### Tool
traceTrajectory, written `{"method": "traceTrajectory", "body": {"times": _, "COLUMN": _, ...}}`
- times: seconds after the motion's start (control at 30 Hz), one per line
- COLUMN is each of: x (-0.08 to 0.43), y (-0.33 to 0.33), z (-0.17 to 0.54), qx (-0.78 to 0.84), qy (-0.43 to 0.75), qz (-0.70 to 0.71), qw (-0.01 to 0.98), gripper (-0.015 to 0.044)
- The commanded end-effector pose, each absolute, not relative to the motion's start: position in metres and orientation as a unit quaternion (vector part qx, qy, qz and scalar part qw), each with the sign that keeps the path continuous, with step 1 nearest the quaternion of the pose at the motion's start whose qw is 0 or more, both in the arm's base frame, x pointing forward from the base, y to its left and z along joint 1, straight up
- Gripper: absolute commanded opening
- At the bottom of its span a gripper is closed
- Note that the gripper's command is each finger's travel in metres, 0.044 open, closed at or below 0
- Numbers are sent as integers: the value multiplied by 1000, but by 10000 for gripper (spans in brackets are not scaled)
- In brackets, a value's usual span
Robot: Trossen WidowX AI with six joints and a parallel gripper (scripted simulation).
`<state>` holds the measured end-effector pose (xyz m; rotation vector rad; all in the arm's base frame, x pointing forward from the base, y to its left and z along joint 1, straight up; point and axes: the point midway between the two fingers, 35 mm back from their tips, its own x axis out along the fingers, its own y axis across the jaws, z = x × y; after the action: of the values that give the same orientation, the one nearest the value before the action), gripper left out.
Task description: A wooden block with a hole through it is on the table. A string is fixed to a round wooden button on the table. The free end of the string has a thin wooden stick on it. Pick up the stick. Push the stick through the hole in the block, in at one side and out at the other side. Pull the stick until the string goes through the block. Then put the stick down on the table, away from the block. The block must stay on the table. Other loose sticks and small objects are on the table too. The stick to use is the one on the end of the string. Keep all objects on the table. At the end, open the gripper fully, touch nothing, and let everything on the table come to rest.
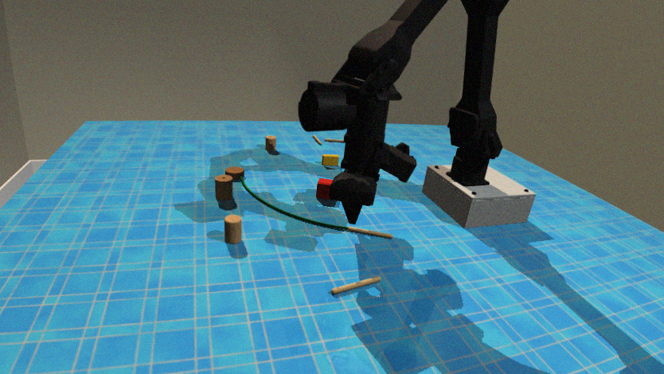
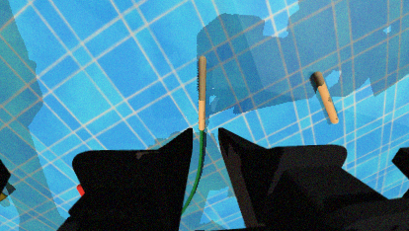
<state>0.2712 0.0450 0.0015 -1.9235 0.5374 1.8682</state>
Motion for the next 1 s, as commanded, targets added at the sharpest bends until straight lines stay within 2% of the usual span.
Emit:
{"method": "traceTrajectory", "body": {"times": 0.0, "x": 270, "y": 44, "z": -5, "qx": -689, "qy": 193, "qz": 670, "qw": 199, "gripper": 121}}
{"method": "traceTrajectory", "body": {"times": 0.47, "x": 269, "y": 44, "z": -22, "qx": -689, "qy": 193, "qz": 670, "qw": 199, "gripper": 121}}
{"method": "traceTrajectory", "body": {"times": 0.63, "x": 269, "y": 45, "z": -20, "qx": -688, "qy": 193, "qz": 670, "qw": 201, "gripper": 0}}
{"method": "traceTrajectory", "body": {"times": 0.97, "x": 269, "y": 45, "z": -18, "qx": -688, "qy": 193, "qz": 670, "qw": 201, "gripper": 0}}
